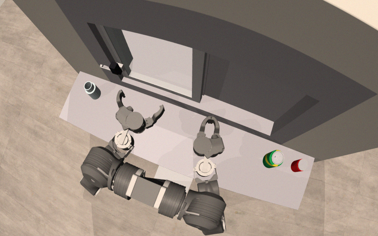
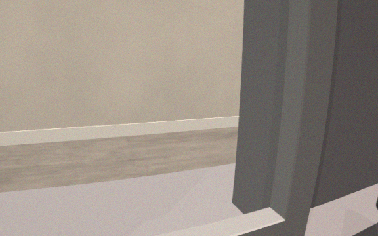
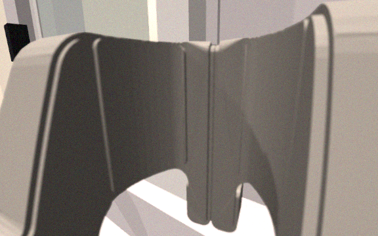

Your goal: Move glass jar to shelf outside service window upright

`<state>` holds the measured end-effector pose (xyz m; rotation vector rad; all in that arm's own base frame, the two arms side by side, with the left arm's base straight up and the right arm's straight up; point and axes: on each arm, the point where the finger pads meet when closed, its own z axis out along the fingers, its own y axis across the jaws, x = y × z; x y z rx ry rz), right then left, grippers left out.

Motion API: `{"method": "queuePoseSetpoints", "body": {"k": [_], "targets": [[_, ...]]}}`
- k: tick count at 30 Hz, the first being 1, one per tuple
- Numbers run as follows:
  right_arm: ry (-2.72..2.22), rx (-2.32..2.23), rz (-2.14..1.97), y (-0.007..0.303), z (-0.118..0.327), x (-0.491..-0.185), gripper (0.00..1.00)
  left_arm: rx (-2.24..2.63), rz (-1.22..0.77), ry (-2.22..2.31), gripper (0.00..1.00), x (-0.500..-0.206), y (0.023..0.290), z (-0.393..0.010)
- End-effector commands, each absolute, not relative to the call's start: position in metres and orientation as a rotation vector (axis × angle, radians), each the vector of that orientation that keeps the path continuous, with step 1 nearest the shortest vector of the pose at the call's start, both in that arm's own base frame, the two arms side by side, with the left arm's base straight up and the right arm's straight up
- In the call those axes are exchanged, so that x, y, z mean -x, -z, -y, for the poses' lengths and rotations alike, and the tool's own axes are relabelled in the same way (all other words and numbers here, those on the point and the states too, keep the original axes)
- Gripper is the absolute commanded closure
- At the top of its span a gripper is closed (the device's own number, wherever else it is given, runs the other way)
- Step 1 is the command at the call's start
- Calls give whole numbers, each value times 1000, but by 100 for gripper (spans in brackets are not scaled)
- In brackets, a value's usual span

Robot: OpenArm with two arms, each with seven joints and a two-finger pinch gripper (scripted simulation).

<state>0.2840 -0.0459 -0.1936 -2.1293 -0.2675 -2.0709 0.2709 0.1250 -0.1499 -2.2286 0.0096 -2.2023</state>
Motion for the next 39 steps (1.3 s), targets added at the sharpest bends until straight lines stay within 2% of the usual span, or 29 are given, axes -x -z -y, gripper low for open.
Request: {"method": "queuePoseSetpoints", "body": {"k": [1, 39], "targets": [[2074, 2103, 283, 193, 41, -284, 100, 2225, -9, 2206, 0, -271, 149, -125], [1913, 1946, 546, 240, -51, -300, 100, 2225, -9, 2206, 0, -271, 149, -125]]}}
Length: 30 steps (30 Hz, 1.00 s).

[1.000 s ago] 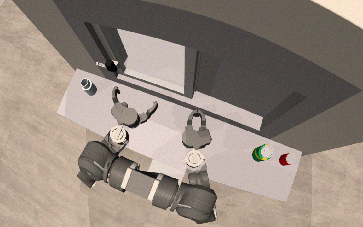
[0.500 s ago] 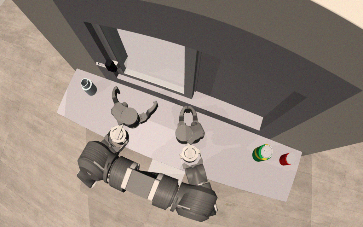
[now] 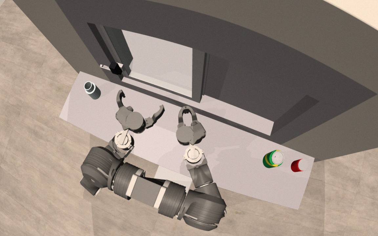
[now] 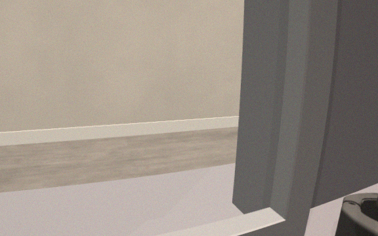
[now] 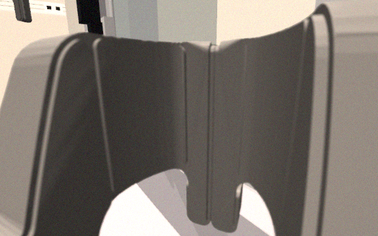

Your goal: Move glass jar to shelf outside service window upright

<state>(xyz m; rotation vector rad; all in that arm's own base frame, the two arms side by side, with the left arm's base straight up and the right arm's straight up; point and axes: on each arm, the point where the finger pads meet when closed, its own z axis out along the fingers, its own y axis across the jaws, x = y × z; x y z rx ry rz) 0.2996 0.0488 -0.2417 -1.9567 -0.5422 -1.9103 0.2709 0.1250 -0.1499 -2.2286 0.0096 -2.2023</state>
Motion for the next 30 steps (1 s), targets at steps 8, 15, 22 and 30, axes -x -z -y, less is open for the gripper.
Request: {"method": "queuePoseSetpoints", "body": {"k": [8, 15, 22, 30], "targets": [[1891, 1910, 580, 246, -65, -301, 100, 2225, -9, 2206, 0, -271, 149, -125], [1874, 1883, 605, 250, -76, -303, 100, 2225, -9, 2206, 0, -271, 149, -125], [1874, 1891, 606, 251, -75, -303, 100, 2225, -9, 2206, 28, -266, 148, -144], [1874, 1884, 605, 250, -76, -303, 100, 2225, -9, 2206, 65, -260, 146, -170]]}}
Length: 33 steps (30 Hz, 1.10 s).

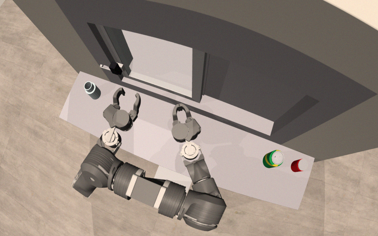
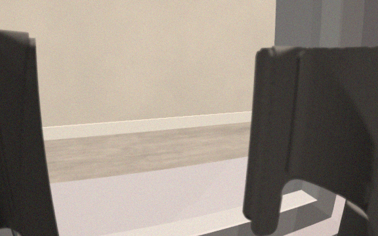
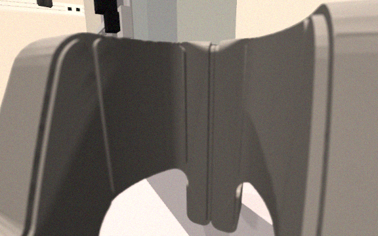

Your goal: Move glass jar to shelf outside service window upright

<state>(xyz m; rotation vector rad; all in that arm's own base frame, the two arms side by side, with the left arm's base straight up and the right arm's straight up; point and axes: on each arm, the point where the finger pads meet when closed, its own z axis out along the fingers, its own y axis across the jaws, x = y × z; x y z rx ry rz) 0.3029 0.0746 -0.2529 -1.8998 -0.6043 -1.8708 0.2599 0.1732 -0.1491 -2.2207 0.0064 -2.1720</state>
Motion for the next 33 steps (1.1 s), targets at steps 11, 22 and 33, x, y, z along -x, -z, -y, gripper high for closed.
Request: {"method": "queuePoseSetpoints", "body": {"k": [11, 22, 33], "targets": [[1875, 1888, 605, 251, -75, -303, 100, 2222, -7, 2199, 70, -253, 144, -202], [1875, 1893, 605, 251, -75, -303, 100, 2220, 0, 2192, 70, -246, 143, -233], [1874, 1885, 605, 250, -76, -303, 100, 2224, -8, 2204, 70, -238, 140, -263]]}}
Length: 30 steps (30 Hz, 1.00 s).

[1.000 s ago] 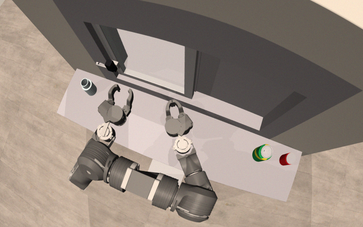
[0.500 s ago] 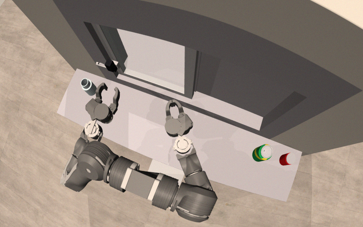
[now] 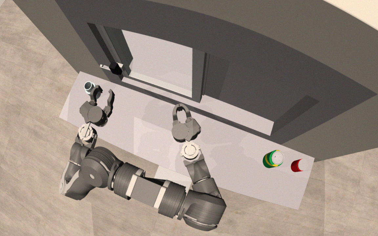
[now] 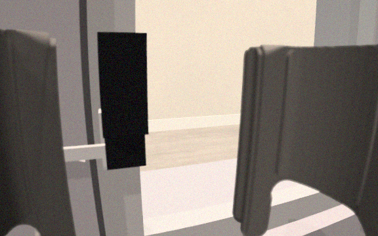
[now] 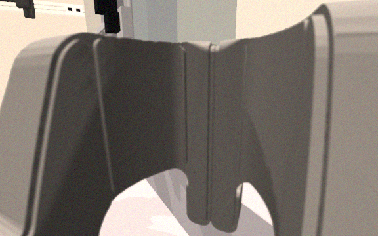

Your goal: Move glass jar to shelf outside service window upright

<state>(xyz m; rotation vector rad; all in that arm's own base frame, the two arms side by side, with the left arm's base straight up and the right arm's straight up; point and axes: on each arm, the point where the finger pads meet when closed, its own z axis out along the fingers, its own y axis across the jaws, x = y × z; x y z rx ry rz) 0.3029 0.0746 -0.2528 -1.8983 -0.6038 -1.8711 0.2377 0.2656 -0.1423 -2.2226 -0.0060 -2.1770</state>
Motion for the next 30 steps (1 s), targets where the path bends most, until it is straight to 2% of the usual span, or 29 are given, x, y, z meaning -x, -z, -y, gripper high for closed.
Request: {"method": "queuePoseSetpoints", "body": {"k": [1, 10, 30], "targets": [[1874, 1884, 605, 250, -76, -303, 100, 2225, -9, 2205, 70, -237, 139, -266], [1941, 1872, 718, 249, -77, -302, 100, 2223, 3, 2190, 70, -236, 140, -271], [2371, 1464, 1779, 242, -95, -287, 100, 2223, 3, 2190, 70, -236, 140, -271]]}}
